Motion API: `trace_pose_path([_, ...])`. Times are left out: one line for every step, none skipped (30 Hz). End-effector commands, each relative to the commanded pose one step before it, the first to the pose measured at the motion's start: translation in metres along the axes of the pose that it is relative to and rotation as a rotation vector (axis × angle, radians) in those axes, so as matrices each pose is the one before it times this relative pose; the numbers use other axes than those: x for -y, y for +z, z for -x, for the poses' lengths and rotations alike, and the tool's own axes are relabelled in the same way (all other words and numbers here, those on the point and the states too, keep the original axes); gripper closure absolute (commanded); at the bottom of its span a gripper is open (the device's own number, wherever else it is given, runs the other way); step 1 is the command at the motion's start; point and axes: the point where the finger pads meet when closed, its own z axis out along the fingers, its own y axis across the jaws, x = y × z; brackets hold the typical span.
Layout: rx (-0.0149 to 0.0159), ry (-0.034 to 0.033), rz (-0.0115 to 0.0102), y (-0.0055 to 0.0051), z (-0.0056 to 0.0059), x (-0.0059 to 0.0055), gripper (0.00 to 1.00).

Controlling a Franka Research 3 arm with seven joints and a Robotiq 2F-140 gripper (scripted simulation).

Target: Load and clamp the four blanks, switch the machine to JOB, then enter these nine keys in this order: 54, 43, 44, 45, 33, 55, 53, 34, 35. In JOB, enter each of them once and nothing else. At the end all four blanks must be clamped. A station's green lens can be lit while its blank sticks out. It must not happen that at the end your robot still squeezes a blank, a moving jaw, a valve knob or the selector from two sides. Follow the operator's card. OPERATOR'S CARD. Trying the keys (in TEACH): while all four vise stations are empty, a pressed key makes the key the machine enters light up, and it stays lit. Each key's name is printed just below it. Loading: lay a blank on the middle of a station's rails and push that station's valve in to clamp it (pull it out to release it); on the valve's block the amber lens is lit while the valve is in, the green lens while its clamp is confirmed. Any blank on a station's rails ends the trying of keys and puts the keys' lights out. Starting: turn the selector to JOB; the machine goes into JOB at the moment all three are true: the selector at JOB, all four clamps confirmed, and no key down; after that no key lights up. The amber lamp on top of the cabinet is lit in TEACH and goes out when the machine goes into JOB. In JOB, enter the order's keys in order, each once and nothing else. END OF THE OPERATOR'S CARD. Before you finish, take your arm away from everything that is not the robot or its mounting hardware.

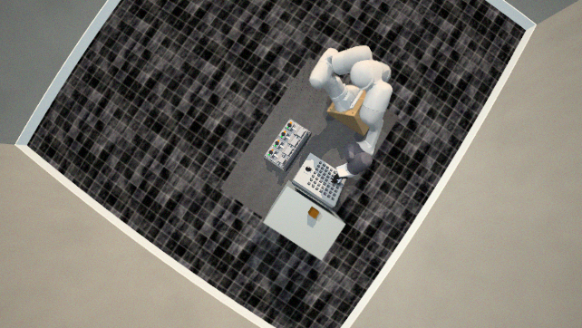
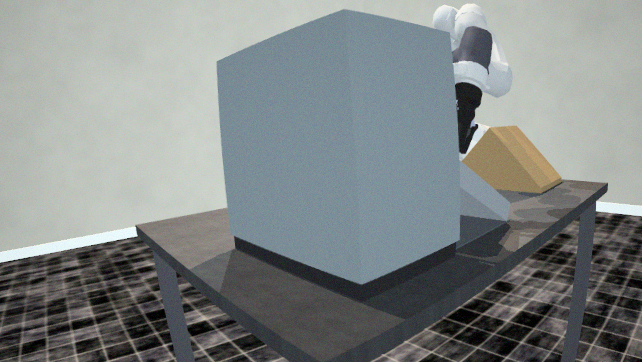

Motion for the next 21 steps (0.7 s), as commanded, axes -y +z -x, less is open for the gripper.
trace_pose_path([0.00417,0.0025,-0.00346,0.0012,0.00172,0.00072,1.0])
trace_pose_path([0.0,0.0,0.0,-0.00005,0.0,0.0,1.0])
trace_pose_path([0.0,0.0,0.0,-0.00012,0.0,0.0,1.0])
trace_pose_path([0.0,0.0,0.0,-0.00023,0.0,0.0,1.0])
trace_pose_path([0.0,0.0,0.0,-0.00035,0.0,0.0,1.0])
trace_pose_path([0.0,0.0,0.0,-0.00049,0.0,0.0,1.0])
trace_pose_path([0.0,0.0,0.0,-0.00065,0.0,0.0,1.0])
trace_pose_path([0.0,0.0,0.0,0.0,0.0,0.0,1.0])
trace_pose_path([0.0,0.0,0.0,0.0,0.0,0.0,1.0])
trace_pose_path([0.0,0.0,0.0,-0.0008,0.0,0.0,1.0])
trace_pose_path([0.0,0.0,0.0,-0.00096,0.0,0.0,1.0])
trace_pose_path([0.0,0.0,0.0,-0.00111,0.0,0.0,1.0])
trace_pose_path([0.0,0.0,0.0,-0.00127,0.0,0.0,1.0])
trace_pose_path([0.0,0.0,0.0,-0.0014,0.0,0.0,1.0])
trace_pose_path([0.0,-0.00001,0.0,-0.00153,0.0,0.0,1.0])
trace_pose_path([0.0,0.00001,0.0,-0.00165,0.0,0.0,1.0])
trace_pose_path([0.0,0.0,0.0,-0.00173,0.0,0.0,1.0])
trace_pose_path([0.0,0.0,0.0,-0.00181,0.0,0.0,1.0])
trace_pose_path([0.0,0.0,0.0,-0.00186,0.0,0.0,1.0])
trace_pose_path([0.0,-0.00001,0.0,-0.00189,0.0,0.0,1.0])
trace_pose_path([0.0,0.0,0.0,-0.0019,0.0,0.0,1.0])
